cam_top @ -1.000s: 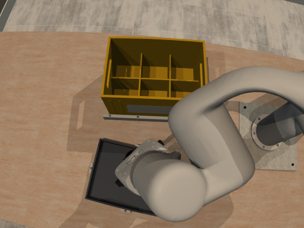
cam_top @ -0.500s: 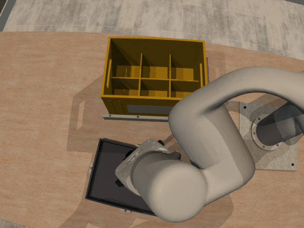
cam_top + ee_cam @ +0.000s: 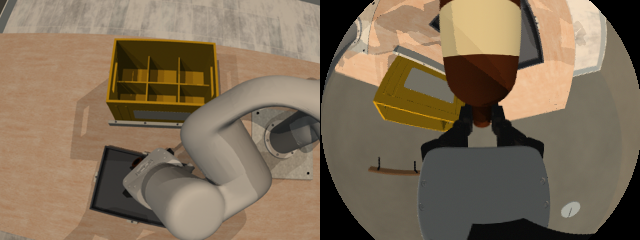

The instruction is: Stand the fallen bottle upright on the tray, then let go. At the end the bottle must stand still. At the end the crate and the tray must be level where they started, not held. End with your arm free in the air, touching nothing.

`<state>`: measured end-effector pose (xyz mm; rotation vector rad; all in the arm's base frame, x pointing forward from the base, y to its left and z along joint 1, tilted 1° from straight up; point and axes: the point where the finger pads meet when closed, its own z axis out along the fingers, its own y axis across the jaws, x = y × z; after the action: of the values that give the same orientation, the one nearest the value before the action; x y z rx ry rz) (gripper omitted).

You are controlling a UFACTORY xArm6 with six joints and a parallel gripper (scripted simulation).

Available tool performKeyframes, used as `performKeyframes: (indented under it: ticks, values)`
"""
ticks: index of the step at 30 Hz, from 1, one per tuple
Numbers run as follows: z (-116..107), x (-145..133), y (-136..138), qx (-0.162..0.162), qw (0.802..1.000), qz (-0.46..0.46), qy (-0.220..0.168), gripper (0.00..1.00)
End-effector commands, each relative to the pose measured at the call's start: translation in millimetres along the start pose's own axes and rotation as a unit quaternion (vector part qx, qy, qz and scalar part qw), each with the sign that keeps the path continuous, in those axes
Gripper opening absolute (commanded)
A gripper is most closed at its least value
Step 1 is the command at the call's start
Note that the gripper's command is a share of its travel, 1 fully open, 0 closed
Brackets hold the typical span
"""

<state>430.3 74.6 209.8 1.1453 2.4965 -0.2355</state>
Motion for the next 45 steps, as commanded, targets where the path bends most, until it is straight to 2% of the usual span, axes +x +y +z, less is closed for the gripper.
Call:
performKeyframes:
  ticks: [1,9,19,45]
  values:
    - [-1.6,-0.8,0.9,-0.001,1.0,0.001,-0.013,0.0]
    - [-2.3,-0.3,1.3,-0.003,0.999,0.001,-0.041,0.0]
    - [-2.9,-0.1,1.8,-0.005,0.998,0.001,-0.056,0.0]
    - [-3.0,0.1,1.8,-0.005,0.998,0.001,-0.061,0.0]
